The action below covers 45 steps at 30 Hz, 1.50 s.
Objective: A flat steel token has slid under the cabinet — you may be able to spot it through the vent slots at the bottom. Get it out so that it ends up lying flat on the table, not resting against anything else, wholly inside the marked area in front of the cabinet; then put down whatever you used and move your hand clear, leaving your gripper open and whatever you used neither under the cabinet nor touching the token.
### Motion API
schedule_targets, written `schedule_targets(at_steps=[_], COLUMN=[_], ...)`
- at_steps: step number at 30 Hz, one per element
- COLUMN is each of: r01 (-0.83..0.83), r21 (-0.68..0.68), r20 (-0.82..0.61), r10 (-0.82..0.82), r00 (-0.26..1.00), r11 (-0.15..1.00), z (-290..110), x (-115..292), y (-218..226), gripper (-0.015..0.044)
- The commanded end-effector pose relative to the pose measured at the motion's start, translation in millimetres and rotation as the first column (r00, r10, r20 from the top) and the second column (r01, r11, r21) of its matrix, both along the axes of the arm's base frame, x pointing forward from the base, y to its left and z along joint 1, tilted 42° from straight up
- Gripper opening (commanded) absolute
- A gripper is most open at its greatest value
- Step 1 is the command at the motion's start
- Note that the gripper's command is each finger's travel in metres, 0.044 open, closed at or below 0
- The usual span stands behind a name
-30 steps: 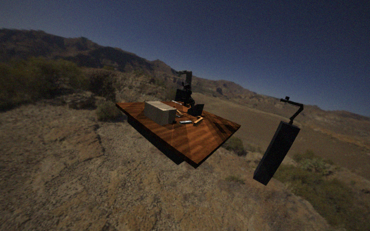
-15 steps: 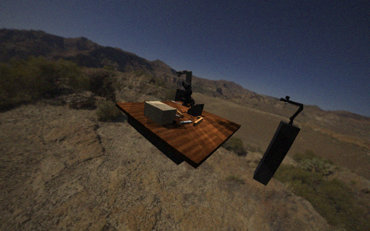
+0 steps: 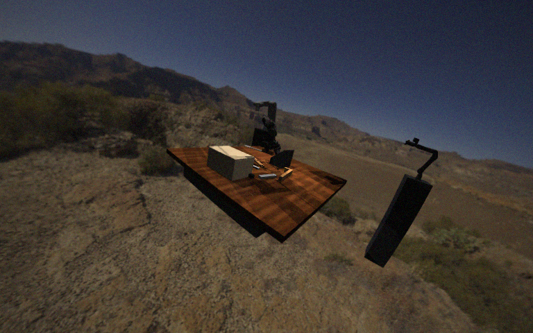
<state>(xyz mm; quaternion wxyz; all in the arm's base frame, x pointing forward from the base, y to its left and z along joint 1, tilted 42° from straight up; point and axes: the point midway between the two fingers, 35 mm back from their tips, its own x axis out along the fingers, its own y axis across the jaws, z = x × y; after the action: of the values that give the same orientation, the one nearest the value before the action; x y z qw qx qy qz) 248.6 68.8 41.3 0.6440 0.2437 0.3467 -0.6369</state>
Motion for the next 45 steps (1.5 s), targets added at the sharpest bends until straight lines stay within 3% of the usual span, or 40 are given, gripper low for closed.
schedule_targets(at_steps=[1,45], r01=[-0.036,-0.293], r21=[-0.001,0.052], r20=[-0.024,-0.242], r10=[0.036,0.297], r00=[0.999,0.924], r11=[0.999,0.955], z=[1.1,1.4], x=[0.0,0.0], y=[0.7,1.3], gripper=[0.0000,0.0000])
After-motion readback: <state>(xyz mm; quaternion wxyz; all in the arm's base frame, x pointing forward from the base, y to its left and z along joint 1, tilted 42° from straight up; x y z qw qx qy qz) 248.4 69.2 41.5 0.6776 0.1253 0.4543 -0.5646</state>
